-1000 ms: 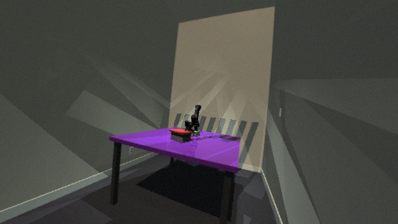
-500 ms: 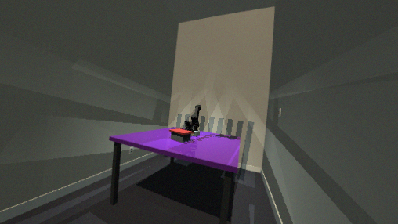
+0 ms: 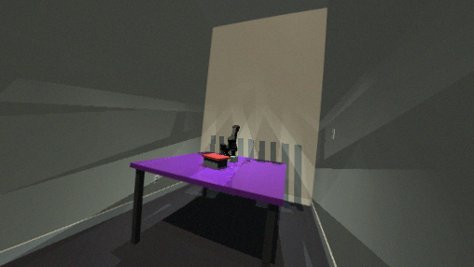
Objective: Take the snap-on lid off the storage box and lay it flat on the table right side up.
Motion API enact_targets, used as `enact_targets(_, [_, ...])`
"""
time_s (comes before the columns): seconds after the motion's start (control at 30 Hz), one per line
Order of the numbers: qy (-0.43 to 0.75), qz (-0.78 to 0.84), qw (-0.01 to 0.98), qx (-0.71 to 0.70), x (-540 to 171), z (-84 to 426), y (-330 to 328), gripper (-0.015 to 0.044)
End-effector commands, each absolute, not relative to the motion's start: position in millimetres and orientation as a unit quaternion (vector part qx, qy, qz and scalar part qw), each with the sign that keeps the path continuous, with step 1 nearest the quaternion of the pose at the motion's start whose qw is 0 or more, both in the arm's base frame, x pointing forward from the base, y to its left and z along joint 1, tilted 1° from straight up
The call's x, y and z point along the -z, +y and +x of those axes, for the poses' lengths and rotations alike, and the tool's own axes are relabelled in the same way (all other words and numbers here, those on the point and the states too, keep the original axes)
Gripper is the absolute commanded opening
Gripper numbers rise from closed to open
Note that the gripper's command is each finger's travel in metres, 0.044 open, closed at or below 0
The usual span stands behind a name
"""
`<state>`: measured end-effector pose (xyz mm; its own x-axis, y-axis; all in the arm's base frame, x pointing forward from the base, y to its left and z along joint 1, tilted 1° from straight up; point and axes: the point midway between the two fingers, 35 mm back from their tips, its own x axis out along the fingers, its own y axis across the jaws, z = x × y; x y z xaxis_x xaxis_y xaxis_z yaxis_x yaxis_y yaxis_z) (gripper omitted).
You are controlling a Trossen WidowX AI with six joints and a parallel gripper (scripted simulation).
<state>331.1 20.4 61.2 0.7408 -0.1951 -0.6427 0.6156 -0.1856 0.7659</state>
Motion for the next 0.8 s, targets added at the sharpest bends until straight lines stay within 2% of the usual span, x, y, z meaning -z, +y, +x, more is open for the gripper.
enact_targets(0.0, [0.148,0.700,0.620,0.323,-66.4,331.0,20.3,0.0000])
enact_targets(0.77, [0.148,0.700,0.620,0.323,-71.1,330.5,20.2,0.0000])
